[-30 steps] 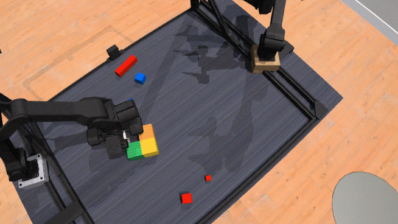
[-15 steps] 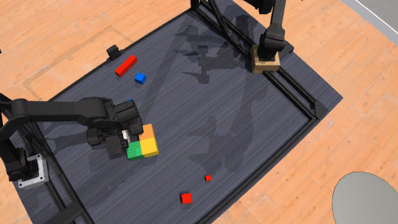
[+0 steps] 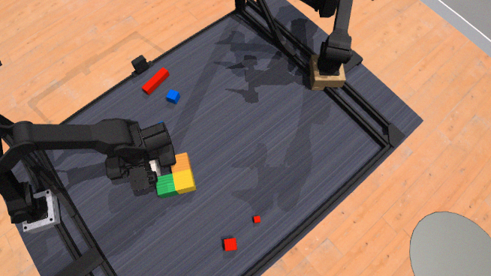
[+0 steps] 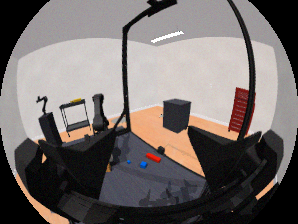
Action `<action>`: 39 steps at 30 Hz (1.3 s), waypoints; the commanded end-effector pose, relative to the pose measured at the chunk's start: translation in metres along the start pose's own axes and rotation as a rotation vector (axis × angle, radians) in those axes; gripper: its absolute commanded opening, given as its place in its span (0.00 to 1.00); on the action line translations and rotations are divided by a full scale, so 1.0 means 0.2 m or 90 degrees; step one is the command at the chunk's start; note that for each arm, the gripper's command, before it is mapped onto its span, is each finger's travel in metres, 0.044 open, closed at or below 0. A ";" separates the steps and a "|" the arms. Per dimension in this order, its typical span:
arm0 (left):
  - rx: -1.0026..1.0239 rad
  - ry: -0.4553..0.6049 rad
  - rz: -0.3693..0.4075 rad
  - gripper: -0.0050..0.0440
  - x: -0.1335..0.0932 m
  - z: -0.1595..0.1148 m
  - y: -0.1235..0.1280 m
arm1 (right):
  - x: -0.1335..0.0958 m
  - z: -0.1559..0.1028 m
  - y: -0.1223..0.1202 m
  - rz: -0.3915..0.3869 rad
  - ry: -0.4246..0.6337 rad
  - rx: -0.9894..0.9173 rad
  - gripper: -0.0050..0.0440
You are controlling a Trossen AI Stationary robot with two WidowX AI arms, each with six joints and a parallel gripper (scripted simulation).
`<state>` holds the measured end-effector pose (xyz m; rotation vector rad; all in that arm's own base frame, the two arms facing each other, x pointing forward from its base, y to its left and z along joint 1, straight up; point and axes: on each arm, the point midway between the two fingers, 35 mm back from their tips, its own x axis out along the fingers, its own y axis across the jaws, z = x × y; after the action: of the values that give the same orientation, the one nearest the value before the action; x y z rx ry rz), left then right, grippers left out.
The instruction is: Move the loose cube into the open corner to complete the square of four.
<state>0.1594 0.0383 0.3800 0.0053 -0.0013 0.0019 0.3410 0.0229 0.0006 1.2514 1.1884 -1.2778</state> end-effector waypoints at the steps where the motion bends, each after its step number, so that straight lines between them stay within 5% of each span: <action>1: -0.004 0.000 -0.001 0.92 0.00 0.00 0.00 | -0.16 0.00 0.02 0.013 0.001 0.001 0.86; 5: -0.004 0.000 -0.001 0.92 0.00 0.00 0.00 | -0.35 0.00 0.01 0.013 0.001 0.001 0.86; 17: -0.004 0.000 -0.001 0.92 0.00 0.00 0.00 | -0.36 0.00 0.01 0.013 0.001 0.001 0.86; 29: -0.004 0.000 -0.001 0.92 0.00 0.00 0.00 | -0.36 0.00 0.01 0.013 0.001 0.001 0.27; 31: -0.004 0.000 -0.001 0.92 0.00 0.00 0.00 | -0.36 0.00 0.01 0.013 0.001 0.001 0.27; 35: -0.004 0.000 -0.001 0.92 0.00 0.00 0.00 | -0.36 0.00 0.01 0.013 0.001 0.001 0.10; 39: -0.004 0.000 -0.001 0.92 0.00 0.00 0.00 | -0.36 0.00 0.01 0.013 0.001 0.001 0.10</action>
<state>0.1594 0.0382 0.3800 0.0053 -0.0013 0.0019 0.3445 0.0232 0.0712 1.2620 1.1757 -1.2624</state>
